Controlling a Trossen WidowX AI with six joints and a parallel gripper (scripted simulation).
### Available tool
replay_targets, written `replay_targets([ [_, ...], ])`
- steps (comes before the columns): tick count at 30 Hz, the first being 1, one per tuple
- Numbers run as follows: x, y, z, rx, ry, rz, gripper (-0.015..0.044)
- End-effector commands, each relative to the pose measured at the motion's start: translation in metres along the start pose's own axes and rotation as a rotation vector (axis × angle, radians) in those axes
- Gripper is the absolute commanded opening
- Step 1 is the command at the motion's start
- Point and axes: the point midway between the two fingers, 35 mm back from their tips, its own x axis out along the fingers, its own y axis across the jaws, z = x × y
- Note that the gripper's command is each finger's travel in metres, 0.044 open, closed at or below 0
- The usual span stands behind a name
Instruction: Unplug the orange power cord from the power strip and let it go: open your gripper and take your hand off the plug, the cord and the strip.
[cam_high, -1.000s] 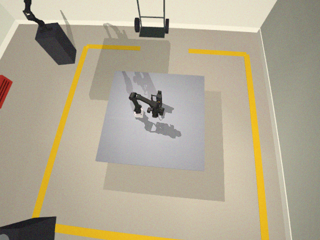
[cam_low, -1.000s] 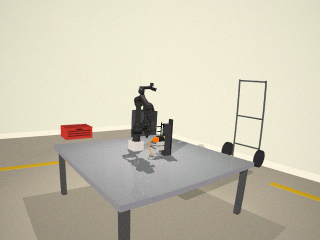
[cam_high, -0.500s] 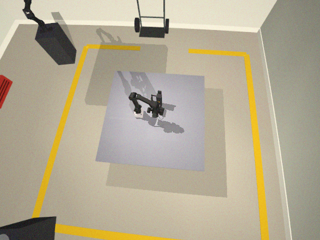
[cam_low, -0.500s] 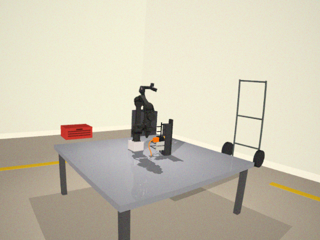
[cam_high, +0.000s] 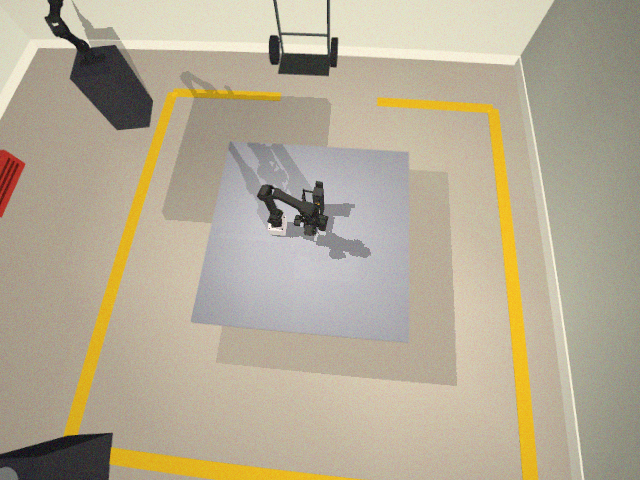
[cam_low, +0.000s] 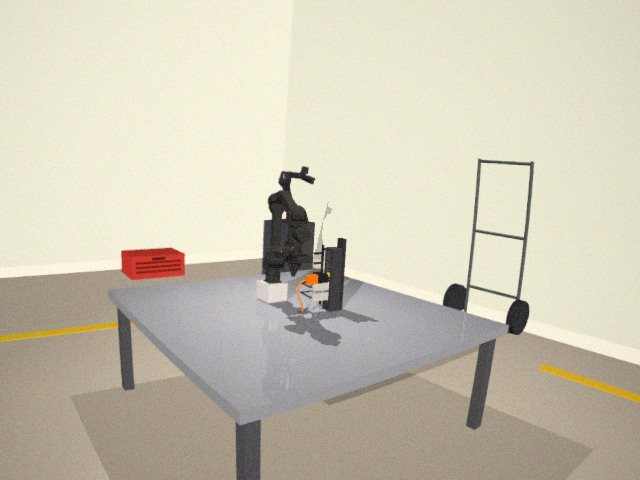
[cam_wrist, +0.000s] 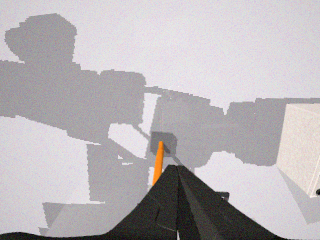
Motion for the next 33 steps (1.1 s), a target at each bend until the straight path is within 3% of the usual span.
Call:
replay_targets([
  [1, 0.0004, -0.0001, 0.0006, -0.005, -0.003, -0.004, 0.0],
  [22, -0.0028, 0.0025, 0.0006, -0.005, -0.003, -0.003, 0.0],
  [28, -0.002, 0.0021, 0.0, 0.0, 0.001, -0.004, 0.0157],
  [33, -0.002, 0.0021, 0.0, 0.0, 0.001, -0.004, 0.016],
])
